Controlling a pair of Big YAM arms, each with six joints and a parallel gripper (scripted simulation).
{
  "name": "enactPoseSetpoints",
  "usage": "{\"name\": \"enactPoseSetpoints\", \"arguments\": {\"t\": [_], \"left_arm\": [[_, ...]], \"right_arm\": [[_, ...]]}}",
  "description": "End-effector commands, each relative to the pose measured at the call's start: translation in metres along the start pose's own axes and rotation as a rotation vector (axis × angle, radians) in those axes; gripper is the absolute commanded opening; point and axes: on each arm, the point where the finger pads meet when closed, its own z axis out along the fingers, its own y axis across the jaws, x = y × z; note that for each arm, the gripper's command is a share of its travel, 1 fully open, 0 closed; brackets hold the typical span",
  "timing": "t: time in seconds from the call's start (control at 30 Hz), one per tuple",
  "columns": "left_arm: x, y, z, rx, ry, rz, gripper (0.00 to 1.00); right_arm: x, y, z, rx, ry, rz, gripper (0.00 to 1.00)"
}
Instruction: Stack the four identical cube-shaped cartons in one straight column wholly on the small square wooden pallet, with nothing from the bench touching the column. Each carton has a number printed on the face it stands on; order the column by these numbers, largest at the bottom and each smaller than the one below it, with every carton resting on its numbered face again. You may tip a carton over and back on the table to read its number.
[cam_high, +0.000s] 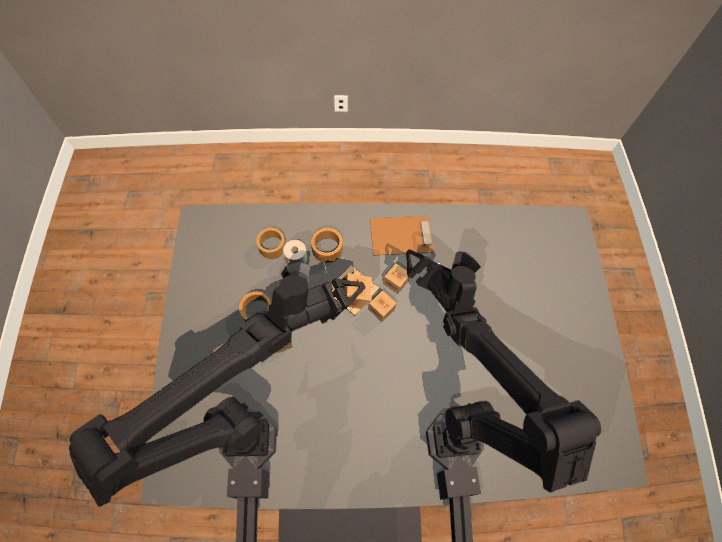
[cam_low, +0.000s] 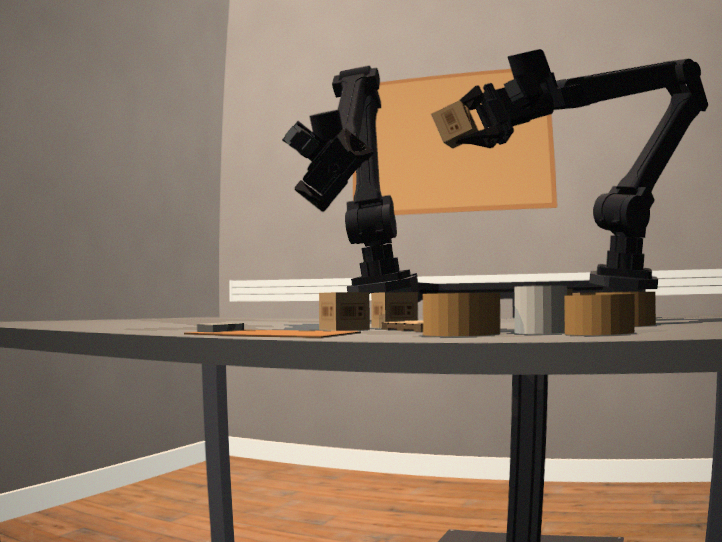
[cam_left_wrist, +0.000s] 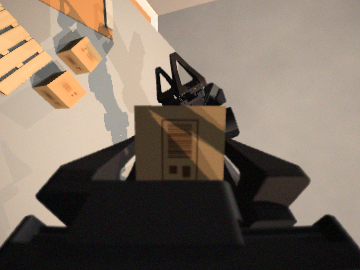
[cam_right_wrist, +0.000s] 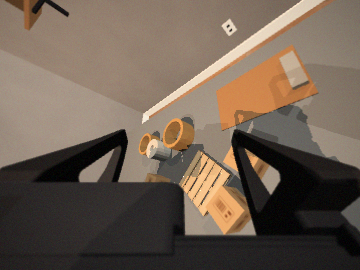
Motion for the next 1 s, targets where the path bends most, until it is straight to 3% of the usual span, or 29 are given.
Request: {"name": "enactPoseSetpoints", "arguments": {"t": [0.0, 0.1, 0.13, 0.23, 0.43, 0.5, 0.7, 0.97], "left_arm": [[-0.008, -0.013, -0.001, 0.029, -0.017, 0.004, 0.54], [-0.016, -0.016, -0.007, 0.049, -0.039, 0.022, 0.54], [-0.009, 0.004, -0.008, 0.022, -0.030, 0.019, 0.54], [-0.014, 0.023, -0.019, 0.018, -0.039, 0.032, 0.54], [-0.025, 0.107, -0.062, -0.023, -0.039, 0.076, 0.54], [-0.025, 0.107, -0.062, -0.023, -0.039, 0.076, 0.54], [-0.030, 0.183, -0.096, -0.055, -0.007, 0.109, 0.54], [-0.060, 0.240, -0.145, -0.020, -0.003, 0.189, 0.54]], "right_arm": [[-0.040, 0.008, 0.010, 0.045, -0.018, -0.198, 1.00], [-0.065, -0.010, 0.005, 0.148, 0.003, -0.333, 1.00], [-0.068, -0.018, 0.005, 0.181, 0.023, -0.365, 1.00], [-0.079, -0.037, 0.001, 0.266, 0.077, -0.468, 1.00], [-0.102, -0.065, -0.017, 0.395, 0.181, -0.629, 1.00], [-0.102, -0.065, -0.017, 0.395, 0.181, -0.629, 1.00], [-0.117, -0.076, -0.033, 0.461, 0.231, -0.686, 1.00], [-0.123, -0.081, -0.037, 0.489, 0.237, -0.666, 1.00]]}}
